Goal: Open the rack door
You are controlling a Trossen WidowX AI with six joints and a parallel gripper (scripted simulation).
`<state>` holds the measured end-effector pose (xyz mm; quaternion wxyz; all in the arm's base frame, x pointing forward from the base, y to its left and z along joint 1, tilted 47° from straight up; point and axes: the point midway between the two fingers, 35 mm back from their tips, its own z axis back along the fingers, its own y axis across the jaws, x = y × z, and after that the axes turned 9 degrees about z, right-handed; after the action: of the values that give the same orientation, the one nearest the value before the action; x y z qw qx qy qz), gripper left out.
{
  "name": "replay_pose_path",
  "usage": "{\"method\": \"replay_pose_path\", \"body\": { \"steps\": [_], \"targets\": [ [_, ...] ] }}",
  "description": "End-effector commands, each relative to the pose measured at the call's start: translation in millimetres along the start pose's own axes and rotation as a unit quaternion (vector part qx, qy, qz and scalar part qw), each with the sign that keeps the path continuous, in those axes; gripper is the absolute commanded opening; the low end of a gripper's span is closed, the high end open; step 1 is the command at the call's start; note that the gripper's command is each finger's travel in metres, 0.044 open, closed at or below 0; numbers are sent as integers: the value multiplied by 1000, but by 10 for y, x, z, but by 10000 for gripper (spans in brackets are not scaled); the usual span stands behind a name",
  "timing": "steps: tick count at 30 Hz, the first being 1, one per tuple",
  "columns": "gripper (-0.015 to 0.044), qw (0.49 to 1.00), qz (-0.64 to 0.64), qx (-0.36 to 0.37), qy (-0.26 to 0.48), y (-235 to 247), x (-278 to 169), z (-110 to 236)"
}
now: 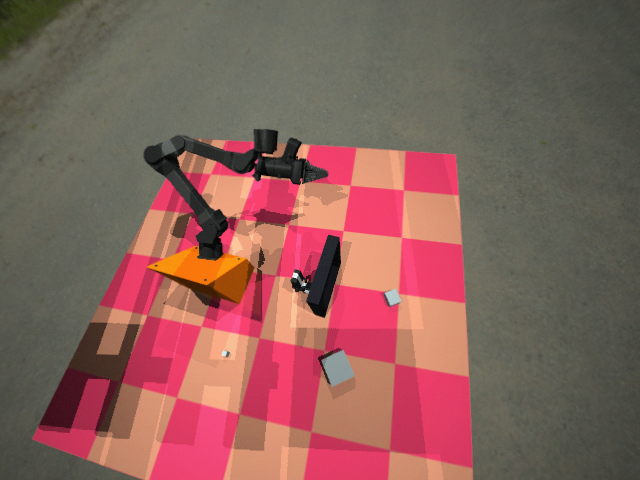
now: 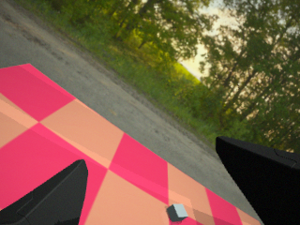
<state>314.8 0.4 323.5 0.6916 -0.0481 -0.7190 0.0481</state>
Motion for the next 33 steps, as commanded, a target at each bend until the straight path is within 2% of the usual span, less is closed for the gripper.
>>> {"method": "replay_pose_path", "body": {
  "steps": [1, 4, 17, 33],
  "targets": [
    [374, 1000, 1, 0, 2, -3, -7, -6],
    [298, 999, 12, 2, 34, -41, -110, -85],
    [298, 976, 50, 20, 209, -340, -774, -372],
    [298, 917, 25, 69, 392, -734, -1537, -395]
  ]
}}
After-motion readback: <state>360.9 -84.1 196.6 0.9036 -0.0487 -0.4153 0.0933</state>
